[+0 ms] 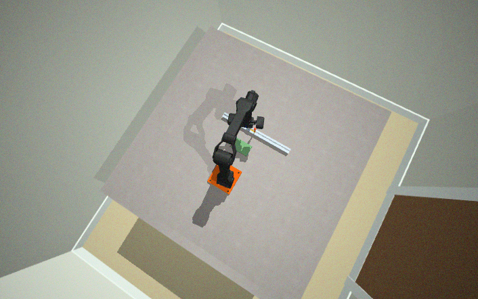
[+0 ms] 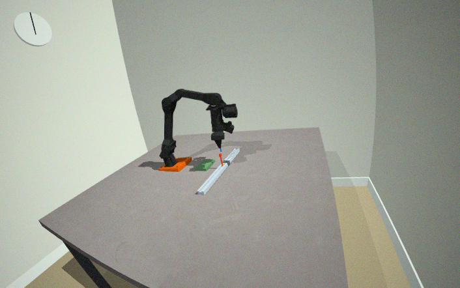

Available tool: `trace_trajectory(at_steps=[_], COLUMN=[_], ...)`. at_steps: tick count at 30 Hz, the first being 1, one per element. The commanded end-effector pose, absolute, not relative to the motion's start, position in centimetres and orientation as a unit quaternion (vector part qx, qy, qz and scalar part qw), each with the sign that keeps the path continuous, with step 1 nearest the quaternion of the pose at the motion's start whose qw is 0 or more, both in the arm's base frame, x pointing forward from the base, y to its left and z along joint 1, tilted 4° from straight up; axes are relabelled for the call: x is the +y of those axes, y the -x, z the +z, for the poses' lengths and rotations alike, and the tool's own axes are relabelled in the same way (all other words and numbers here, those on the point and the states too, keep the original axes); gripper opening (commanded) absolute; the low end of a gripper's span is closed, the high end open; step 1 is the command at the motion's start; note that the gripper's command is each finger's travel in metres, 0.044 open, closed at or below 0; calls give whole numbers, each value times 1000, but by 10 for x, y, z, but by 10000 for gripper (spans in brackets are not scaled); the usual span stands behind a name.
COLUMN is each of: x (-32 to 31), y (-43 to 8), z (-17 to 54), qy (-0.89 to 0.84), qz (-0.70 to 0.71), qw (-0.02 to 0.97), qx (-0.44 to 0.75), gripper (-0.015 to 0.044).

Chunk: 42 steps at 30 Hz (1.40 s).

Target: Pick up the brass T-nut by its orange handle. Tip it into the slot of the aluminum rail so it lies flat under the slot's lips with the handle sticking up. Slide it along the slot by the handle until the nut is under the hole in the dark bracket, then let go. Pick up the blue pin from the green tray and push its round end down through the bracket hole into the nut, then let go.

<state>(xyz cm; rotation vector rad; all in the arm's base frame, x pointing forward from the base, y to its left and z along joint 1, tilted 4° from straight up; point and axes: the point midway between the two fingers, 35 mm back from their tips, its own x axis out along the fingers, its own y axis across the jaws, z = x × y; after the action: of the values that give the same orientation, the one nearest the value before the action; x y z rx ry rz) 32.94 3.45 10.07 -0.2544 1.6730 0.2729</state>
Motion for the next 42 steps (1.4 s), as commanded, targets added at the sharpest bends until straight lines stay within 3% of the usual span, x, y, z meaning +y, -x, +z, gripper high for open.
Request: trace_trajectory(at_steps=[1, 42], x=[29, 26], y=[-342, -343], z=[96, 63], qy=[106, 105], qz=[110, 108], qw=[652, 649], qx=[743, 746], gripper=[-150, -150])
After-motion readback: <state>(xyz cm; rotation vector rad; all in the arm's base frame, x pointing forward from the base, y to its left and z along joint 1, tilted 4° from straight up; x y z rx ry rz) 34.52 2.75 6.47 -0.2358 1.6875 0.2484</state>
